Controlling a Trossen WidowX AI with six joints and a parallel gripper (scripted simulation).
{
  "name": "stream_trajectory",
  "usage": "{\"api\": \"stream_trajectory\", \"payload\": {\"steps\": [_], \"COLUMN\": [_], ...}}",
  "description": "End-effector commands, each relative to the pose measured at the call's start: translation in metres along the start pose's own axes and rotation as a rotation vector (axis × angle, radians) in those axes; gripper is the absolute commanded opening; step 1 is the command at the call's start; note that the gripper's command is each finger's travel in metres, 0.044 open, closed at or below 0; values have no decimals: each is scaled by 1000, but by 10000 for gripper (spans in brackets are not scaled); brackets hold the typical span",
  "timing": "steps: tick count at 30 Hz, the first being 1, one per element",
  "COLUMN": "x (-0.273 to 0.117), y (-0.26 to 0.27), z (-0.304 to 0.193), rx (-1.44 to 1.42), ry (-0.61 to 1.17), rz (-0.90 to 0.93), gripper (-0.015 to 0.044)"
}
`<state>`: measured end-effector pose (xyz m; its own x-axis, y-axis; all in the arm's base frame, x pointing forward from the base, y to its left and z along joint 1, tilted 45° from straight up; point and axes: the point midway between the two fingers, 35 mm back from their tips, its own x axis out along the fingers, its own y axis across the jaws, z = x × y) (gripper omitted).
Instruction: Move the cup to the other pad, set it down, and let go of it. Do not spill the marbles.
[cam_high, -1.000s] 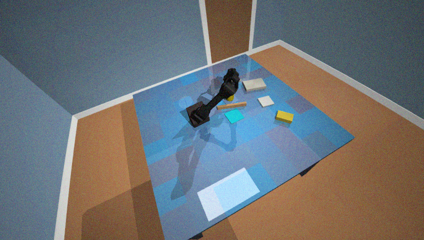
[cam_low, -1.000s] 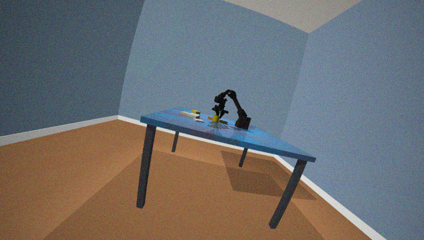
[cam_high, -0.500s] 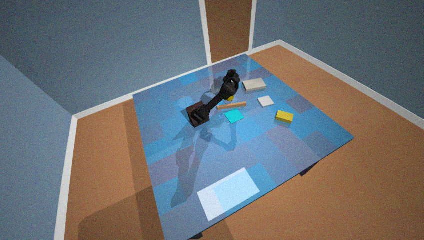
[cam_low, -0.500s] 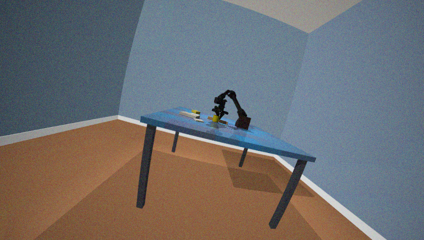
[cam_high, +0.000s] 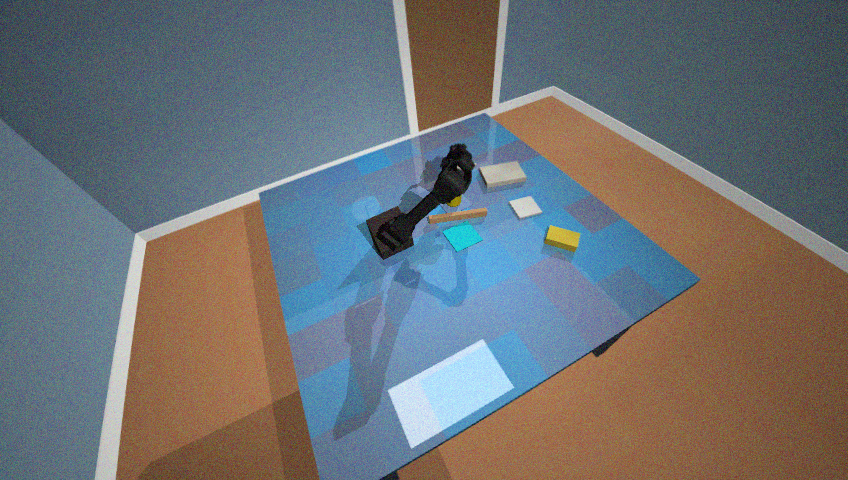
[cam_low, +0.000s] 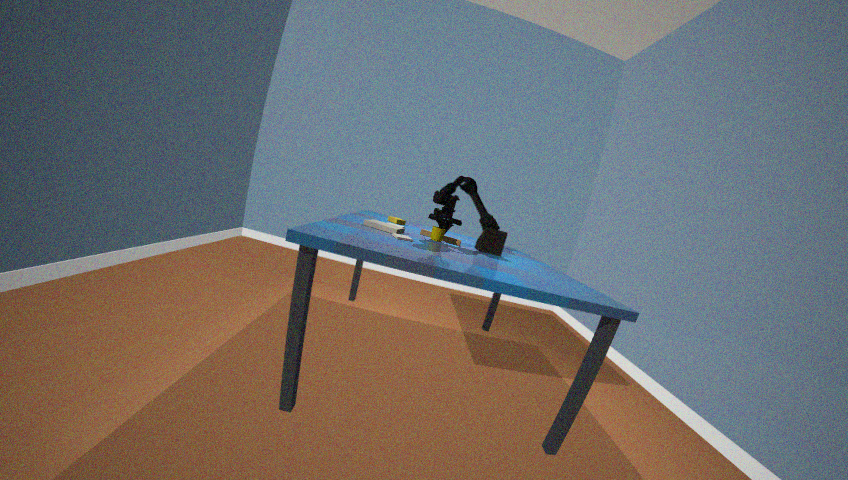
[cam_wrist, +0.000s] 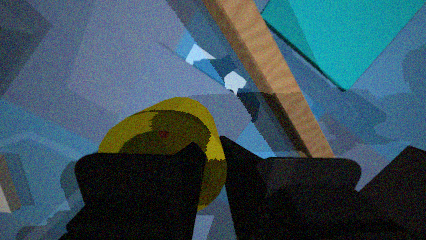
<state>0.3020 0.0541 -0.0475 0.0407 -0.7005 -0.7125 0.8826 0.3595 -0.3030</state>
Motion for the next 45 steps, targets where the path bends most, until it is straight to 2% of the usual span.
{"api": "stream_trajectory", "payload": {"steps": [1, 7, 20, 45], "x": [0, -9, -56, -52], "y": [0, 1, 0, -4], "z": [0, 0, 0, 5], "rx": [1, 0, -4, -7], "ry": [0, 0, -2, -6], "rz": [0, 1, 2, 2], "gripper": [13, 0, 0, 0]}}
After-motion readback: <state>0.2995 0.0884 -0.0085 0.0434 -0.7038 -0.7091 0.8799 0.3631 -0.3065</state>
